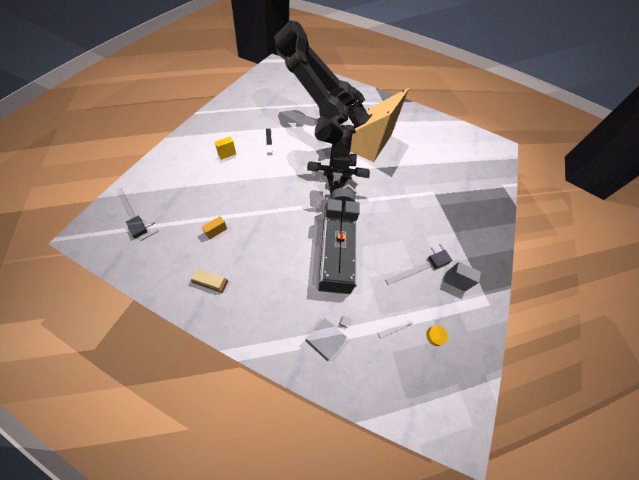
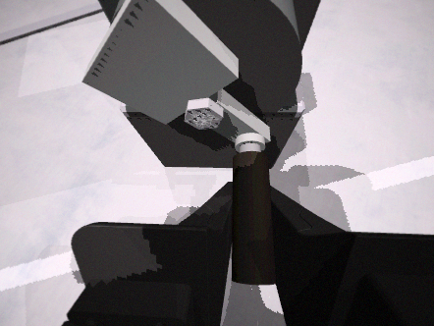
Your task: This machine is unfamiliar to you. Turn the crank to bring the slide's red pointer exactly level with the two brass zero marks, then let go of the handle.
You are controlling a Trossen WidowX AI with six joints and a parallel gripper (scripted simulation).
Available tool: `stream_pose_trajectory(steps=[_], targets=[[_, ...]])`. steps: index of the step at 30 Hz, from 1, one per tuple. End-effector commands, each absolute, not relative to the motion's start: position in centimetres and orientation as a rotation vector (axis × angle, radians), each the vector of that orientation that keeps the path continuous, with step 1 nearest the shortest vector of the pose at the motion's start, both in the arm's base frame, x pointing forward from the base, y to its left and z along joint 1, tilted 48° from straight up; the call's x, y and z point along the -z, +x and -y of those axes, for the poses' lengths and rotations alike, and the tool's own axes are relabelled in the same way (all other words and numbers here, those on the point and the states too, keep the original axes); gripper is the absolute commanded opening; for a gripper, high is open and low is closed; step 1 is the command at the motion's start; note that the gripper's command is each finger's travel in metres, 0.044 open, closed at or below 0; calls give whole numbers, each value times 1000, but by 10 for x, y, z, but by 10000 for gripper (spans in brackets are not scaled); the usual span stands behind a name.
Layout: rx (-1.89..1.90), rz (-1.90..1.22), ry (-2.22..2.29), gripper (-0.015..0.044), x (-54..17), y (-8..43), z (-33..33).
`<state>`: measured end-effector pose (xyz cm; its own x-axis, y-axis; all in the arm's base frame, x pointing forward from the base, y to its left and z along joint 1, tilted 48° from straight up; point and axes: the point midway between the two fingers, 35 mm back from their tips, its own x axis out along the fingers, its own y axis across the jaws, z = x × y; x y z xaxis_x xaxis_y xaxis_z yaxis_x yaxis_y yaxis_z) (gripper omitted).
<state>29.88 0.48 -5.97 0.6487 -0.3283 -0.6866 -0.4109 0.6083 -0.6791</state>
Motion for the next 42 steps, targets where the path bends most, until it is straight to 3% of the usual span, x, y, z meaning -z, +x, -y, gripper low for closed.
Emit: stream_pose_trajectory(steps=[1,42], targets=[[-60,-898,-951,0,60,299,-5],[-60,-898,-951,0,79,291,-10]])
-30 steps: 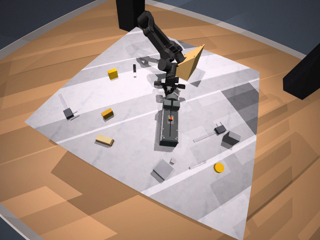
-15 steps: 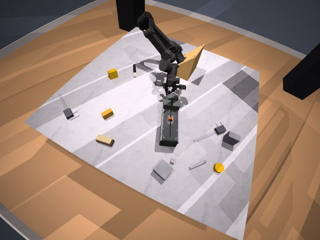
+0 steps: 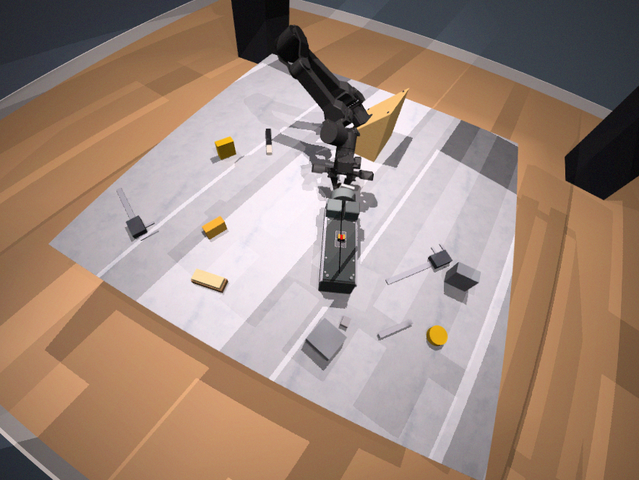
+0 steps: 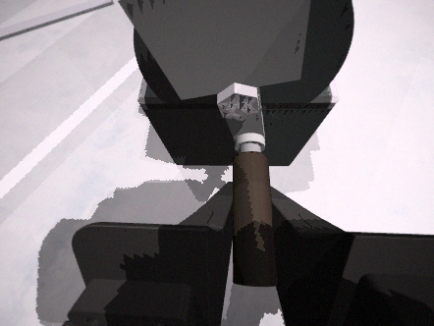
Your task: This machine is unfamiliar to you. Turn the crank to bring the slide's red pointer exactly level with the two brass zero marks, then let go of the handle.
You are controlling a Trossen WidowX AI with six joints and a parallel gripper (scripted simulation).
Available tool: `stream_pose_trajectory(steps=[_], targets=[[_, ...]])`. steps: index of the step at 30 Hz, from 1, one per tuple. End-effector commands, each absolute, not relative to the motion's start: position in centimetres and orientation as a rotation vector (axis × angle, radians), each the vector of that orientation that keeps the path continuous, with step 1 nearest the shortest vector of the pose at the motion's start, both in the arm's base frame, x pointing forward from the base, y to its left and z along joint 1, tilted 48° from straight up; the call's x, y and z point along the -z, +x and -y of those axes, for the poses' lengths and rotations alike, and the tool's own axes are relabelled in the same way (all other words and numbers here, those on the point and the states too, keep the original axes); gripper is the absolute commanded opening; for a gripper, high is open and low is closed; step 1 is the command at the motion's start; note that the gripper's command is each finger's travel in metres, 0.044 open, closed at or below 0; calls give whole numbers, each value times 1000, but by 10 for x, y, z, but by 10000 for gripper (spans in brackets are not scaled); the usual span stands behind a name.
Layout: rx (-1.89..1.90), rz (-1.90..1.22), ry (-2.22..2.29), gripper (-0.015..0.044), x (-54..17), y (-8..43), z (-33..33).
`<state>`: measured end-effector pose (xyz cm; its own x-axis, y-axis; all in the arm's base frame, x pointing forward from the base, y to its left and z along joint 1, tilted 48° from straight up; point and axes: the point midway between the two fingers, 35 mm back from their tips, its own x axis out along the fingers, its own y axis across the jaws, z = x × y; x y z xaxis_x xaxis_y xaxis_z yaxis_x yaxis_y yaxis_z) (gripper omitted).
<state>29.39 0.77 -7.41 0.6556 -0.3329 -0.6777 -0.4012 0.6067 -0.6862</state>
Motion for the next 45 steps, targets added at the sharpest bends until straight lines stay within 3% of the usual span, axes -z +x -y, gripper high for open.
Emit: stream_pose_trajectory(steps=[1,45], targets=[[-60,-898,-951,0,80,291,-10],[-61,-898,-949,0,88,281,-29]])
